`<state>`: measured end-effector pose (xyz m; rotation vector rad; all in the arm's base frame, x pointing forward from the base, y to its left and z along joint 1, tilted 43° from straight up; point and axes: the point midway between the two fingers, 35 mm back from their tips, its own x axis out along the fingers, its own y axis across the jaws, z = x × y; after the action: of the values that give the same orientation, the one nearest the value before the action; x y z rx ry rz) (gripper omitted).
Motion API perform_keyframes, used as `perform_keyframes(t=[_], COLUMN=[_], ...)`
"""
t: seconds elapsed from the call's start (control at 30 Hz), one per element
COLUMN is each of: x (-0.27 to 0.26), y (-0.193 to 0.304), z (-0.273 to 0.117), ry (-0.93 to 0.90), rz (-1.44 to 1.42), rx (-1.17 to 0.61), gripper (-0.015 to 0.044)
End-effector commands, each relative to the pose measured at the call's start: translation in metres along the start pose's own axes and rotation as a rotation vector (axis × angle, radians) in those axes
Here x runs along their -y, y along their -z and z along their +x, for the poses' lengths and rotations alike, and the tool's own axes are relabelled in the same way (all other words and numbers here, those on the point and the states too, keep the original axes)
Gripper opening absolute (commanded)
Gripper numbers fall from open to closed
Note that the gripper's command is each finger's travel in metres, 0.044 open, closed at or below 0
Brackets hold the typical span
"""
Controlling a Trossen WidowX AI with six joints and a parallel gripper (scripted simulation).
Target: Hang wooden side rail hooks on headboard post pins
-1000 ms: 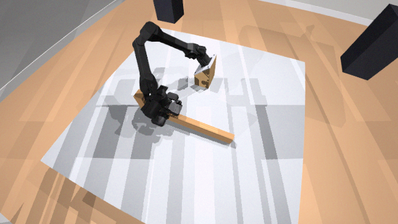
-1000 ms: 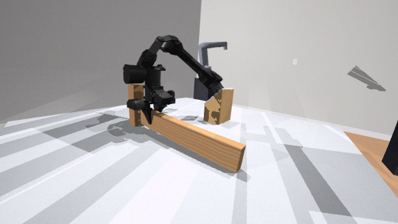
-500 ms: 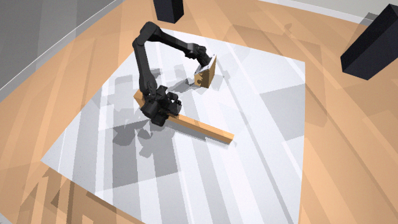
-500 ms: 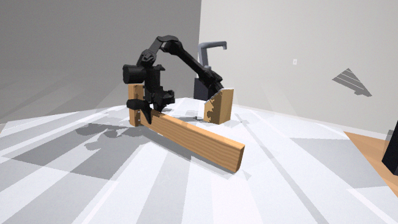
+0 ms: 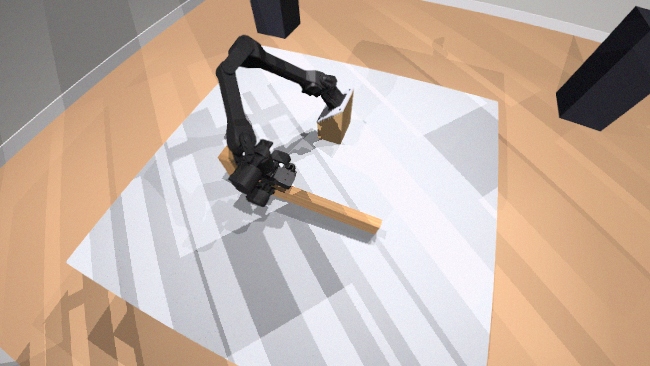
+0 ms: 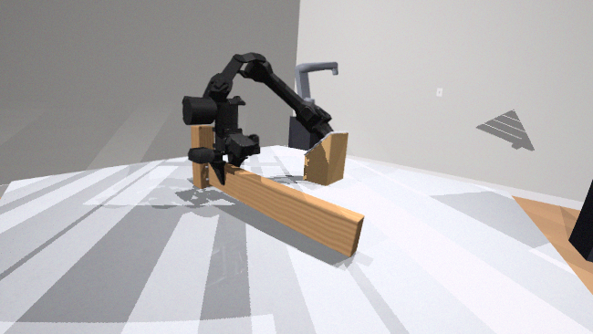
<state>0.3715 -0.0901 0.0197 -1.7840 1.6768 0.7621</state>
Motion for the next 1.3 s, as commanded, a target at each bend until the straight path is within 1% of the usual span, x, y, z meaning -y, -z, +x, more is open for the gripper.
perform_keyframes(t=[0.0, 1.27], x=[0.0027, 0.0031], y=[0.0032, 0.0075], z=[-0.0045, -0.0049], ry=[0.015, 0.015], rz=[0.006, 0.006], rx=[-0.002, -0.002], gripper=[0.0, 0.0])
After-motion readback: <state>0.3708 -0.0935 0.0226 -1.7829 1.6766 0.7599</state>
